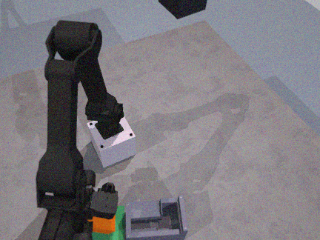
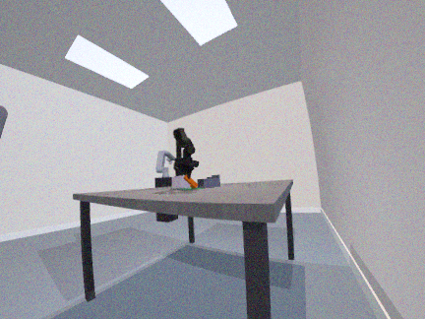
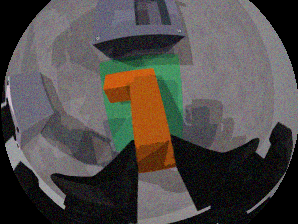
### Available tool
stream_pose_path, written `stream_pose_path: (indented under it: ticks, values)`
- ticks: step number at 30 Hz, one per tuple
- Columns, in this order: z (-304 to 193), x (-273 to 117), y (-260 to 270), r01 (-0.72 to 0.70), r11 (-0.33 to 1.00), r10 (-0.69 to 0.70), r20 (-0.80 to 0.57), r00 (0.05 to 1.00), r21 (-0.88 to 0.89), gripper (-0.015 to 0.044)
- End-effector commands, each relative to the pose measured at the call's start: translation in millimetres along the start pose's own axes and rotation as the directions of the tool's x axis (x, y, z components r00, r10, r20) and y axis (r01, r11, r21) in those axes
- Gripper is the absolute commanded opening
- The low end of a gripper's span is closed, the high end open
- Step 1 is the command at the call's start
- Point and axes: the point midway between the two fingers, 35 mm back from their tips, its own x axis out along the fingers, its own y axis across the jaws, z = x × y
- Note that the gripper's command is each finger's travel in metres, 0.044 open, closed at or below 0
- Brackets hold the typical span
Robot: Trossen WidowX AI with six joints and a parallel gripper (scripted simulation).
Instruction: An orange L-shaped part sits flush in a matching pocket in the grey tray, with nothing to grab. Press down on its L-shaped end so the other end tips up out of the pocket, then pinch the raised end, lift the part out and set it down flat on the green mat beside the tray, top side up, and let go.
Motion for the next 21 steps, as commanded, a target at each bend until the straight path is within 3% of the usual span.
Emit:
stream_pose_path:
  ticks: [1, 4, 14, 19, 21]
  values:
    - [-0.8, 0.8, 0.0, 0.0, 1.0, 0.0, -0.005, 1.0, -0.005, 0.0]
    - [0.0, 0.3, 0.0, 0.0, 1.0, 0.0, 0.0, 1.0, 0.0, 0.0]
    - [-0.1, -2.5, -0.5, 0.0, 1.0, 0.0, 0.0, 1.0, 0.0, 0.0262]
    - [-1.0, -49.0, -4.2, 0.001, 1.0, -0.001, -0.003, 1.0, -0.003, 0.0394]
    - [-0.7, -77.8, -2.1, 0.001, 1.0, -0.001, -0.005, 1.0, -0.004, 0.04]
